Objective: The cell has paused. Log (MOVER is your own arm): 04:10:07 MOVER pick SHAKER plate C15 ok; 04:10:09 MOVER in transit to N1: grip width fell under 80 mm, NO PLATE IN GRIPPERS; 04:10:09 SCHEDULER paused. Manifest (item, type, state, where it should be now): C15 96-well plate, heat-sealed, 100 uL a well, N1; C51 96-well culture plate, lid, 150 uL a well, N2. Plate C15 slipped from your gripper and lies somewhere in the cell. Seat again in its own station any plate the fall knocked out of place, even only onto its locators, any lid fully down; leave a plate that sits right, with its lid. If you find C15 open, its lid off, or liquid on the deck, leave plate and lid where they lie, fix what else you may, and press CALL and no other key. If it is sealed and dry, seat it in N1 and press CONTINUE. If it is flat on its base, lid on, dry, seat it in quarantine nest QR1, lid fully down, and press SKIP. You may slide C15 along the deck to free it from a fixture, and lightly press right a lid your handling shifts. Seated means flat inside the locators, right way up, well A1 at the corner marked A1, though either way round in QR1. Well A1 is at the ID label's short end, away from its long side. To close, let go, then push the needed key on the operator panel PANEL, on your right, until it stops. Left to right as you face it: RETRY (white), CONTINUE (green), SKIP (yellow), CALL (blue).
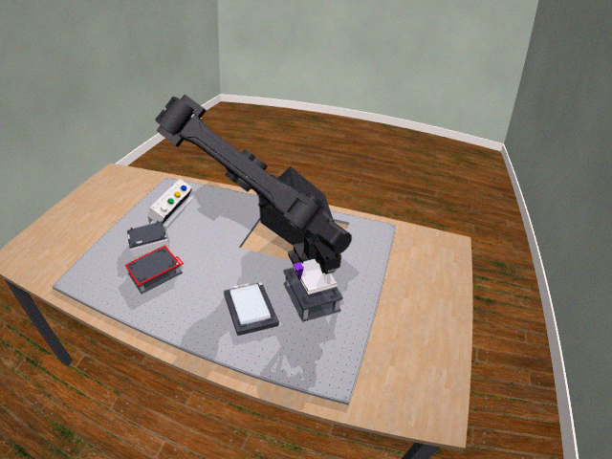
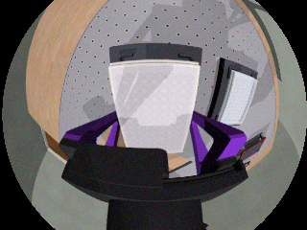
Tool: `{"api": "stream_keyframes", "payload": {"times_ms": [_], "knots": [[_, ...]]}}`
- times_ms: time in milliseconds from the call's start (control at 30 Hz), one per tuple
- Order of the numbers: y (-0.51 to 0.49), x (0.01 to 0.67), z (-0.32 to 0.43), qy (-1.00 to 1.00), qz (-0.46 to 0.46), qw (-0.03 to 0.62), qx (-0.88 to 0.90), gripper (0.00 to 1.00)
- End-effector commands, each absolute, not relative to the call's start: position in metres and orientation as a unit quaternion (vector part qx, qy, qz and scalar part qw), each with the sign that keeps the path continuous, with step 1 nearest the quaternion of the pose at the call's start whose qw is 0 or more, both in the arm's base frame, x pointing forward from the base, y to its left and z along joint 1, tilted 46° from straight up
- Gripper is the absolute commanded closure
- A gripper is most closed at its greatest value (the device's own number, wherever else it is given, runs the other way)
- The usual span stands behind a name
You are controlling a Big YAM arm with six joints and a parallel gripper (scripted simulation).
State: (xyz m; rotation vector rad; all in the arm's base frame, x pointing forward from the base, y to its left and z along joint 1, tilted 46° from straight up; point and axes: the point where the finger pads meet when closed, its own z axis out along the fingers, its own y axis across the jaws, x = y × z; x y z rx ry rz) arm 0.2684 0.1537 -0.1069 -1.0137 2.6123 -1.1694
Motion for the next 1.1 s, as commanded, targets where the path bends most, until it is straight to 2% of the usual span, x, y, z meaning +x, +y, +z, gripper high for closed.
{"api": "stream_keyframes", "payload": {"times_ms": [0, 1067], "knots": [[0.166, 0.275, -0.105, 0.862, -0.379, 0.065, -0.329, 1.0], [0.157, 0.282, -0.114, 0.863, -0.381, 0.06, -0.326, 1.0]]}}
